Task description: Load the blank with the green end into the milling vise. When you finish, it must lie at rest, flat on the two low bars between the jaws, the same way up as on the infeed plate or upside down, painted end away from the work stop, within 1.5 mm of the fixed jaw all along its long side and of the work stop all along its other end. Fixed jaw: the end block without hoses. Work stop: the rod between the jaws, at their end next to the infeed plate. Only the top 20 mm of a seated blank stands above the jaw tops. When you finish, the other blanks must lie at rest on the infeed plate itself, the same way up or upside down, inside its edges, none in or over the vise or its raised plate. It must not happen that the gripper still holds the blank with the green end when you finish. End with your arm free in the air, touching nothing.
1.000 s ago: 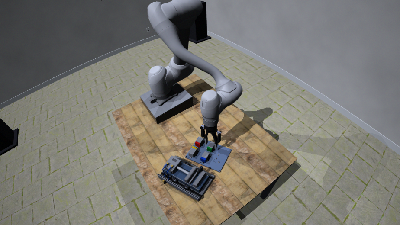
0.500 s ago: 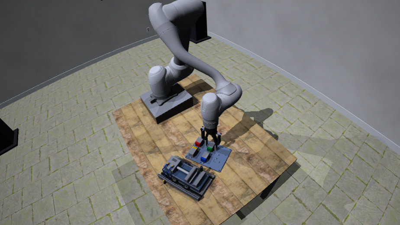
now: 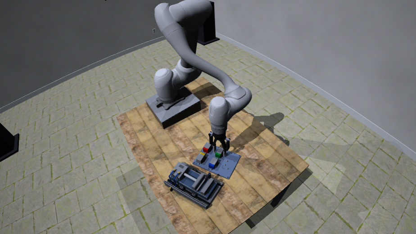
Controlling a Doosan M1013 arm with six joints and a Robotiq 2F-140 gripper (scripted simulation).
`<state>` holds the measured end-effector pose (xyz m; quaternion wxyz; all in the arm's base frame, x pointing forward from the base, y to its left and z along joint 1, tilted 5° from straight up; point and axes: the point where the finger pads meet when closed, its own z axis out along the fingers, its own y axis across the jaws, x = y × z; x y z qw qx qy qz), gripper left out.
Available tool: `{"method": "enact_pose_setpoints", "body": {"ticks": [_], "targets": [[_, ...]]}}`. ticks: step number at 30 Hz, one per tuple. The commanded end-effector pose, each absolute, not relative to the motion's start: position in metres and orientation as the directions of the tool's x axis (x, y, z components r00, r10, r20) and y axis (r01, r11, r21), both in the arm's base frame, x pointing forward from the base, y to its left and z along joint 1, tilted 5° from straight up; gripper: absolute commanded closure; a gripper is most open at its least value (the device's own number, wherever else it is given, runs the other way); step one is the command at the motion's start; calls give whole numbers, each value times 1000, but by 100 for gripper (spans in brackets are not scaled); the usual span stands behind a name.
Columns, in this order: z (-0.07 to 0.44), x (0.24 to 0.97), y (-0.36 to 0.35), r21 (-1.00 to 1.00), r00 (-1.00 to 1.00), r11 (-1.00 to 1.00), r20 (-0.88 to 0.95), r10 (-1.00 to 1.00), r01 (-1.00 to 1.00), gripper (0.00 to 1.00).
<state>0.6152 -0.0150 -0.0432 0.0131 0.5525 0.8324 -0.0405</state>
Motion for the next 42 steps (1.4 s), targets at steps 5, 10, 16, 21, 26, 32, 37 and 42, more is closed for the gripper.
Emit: {"method": "enact_pose_setpoints", "body": {"ticks": [5,10,16,21,26,32,37,42], "targets": [[-40,615,-15,-53,-389,386,-66,919,921,58],[-40,615,-15,-53,-389,386,-66,919,921,58],[-38,615,-14,-53,-389,386,-66,919,921,58],[-37,615,-14,-53,-389,386,-66,919,921,58],[-36,615,-14,-53,-389,386,-66,919,921,58],[-36,615,-14,-53,-389,386,-66,919,921,58],[-35,615,-14,-53,-389,386,-66,919,921,58],[-35,615,-14,-53,-389,386,-66,919,921,58]]}}
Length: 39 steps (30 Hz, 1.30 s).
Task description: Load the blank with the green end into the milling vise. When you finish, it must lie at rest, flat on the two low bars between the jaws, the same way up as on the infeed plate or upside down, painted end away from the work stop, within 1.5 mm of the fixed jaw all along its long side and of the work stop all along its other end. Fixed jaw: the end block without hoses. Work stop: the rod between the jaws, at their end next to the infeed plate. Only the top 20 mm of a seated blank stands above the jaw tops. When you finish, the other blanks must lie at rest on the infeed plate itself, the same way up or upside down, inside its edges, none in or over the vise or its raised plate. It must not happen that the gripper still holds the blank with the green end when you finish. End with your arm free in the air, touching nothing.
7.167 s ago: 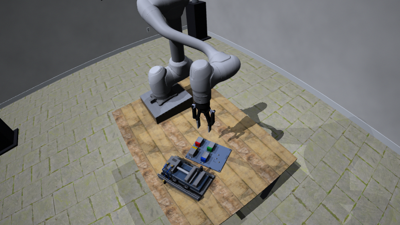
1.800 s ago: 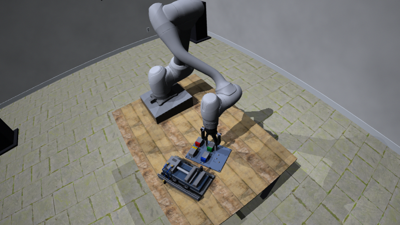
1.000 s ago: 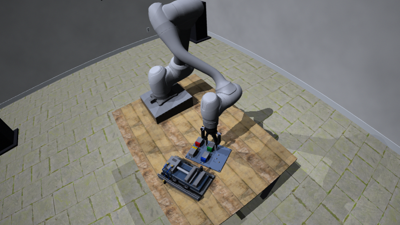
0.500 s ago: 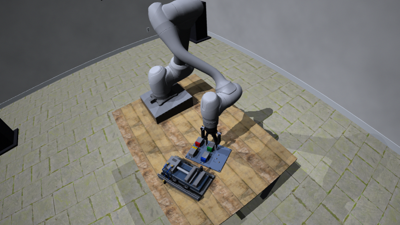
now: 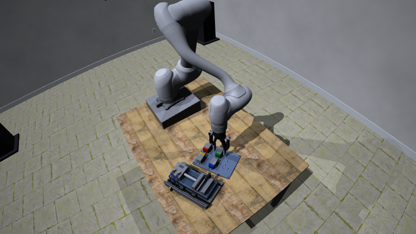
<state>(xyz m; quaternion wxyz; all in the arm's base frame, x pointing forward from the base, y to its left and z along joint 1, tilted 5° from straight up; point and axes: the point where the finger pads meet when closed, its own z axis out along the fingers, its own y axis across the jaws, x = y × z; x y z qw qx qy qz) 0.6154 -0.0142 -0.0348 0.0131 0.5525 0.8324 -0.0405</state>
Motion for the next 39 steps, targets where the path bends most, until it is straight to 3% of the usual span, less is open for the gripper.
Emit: {"method": "enact_pose_setpoints", "body": {"ticks": [1,17,18,39], "targets": [[-35,615,-14,-53,-389,386,-66,919,921,58],[-37,615,-14,-53,-389,386,-66,919,921,58],[-37,615,-14,-53,-389,386,-66,919,921,100],[-37,615,-14,-53,-389,386,-66,919,921,100]]}}
